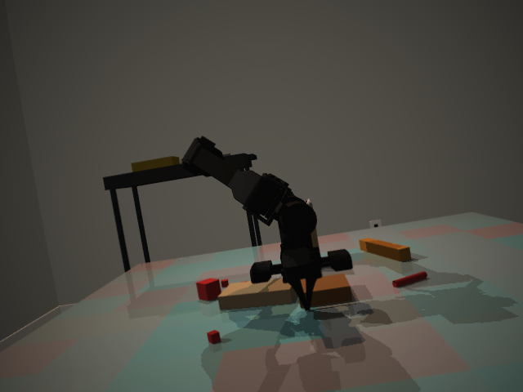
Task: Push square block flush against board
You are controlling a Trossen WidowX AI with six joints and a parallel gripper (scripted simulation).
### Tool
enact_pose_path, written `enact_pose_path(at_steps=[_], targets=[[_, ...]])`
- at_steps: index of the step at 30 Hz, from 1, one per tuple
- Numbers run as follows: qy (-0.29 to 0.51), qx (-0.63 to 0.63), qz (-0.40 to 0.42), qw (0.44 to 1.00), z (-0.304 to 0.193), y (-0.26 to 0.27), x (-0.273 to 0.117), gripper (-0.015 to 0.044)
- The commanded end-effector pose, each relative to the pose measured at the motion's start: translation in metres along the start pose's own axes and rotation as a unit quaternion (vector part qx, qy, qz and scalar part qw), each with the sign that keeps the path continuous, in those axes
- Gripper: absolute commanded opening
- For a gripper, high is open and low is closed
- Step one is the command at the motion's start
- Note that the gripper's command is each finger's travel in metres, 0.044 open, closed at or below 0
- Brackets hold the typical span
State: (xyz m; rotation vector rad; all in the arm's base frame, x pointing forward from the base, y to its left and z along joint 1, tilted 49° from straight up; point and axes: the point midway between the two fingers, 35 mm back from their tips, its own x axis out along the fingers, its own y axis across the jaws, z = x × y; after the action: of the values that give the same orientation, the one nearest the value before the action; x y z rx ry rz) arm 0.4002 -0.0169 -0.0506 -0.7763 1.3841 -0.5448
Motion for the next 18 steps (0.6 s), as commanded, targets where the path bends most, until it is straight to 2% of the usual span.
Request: enact_pose_path(at_steps=[1,18], targets=[[-0.007,-0.003,-0.001,1.000,0.001,0.001,-0.003,0.0000],[-0.007,-0.003,-0.001,1.000,-0.013,0.002,-0.002,0.0000]])
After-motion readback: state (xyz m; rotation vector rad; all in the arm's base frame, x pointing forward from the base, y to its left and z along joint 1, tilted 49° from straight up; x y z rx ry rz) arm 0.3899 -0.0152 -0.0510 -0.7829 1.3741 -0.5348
